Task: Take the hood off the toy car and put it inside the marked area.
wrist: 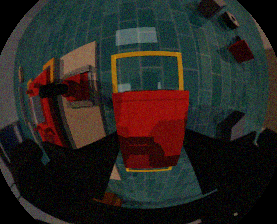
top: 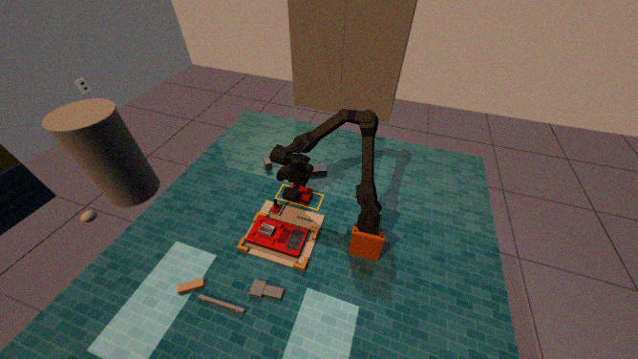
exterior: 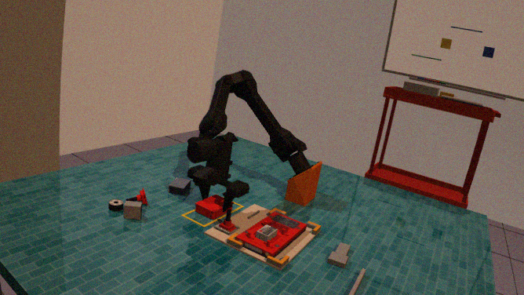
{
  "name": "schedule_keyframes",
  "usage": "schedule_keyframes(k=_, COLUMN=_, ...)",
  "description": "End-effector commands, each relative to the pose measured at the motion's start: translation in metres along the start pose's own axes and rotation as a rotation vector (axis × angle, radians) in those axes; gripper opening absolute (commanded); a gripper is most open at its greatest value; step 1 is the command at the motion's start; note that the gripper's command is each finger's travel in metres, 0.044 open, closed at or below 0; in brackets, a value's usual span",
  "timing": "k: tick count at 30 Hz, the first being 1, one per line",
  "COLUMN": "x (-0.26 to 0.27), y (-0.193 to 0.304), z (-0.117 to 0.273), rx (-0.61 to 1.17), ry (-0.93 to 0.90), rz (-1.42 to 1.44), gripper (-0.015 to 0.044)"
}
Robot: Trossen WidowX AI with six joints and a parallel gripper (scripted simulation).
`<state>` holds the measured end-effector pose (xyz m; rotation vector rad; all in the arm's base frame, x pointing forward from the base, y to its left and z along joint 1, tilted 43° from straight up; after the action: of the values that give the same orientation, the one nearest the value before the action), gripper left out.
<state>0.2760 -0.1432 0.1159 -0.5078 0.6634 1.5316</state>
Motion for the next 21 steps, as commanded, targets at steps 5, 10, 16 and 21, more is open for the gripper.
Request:
schedule_keyframes(k=5, x=0.0, y=0.0, z=0.0, rx=0.0, ry=0.0, rz=-0.001, gripper=0.0394)
schedule_keyframes(k=10, x=0.0, y=-0.002, z=0.022, rx=-0.002, ry=-0.003, rz=-0.001, gripper=0.044)
schedule_keyframes(k=16, x=0.001, y=0.0, z=0.073, rx=-0.004, ry=-0.001, rz=0.0, gripper=0.044)
schedule_keyframes(k=21, x=0.001, y=0.0, z=0.073, rx=-0.004, ry=-0.001, rz=0.0, gripper=0.044)
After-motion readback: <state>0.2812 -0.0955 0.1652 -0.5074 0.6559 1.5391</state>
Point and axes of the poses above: the point midway between the two fingers, 35 mm back from their tips, its own z axis back along the fingers, its own x axis across the jaws, y = z × x, the point moved 6 cm from there along z, back along the fingers, and after that the axes turned 14 degrees about z, right-handed, at the moved point
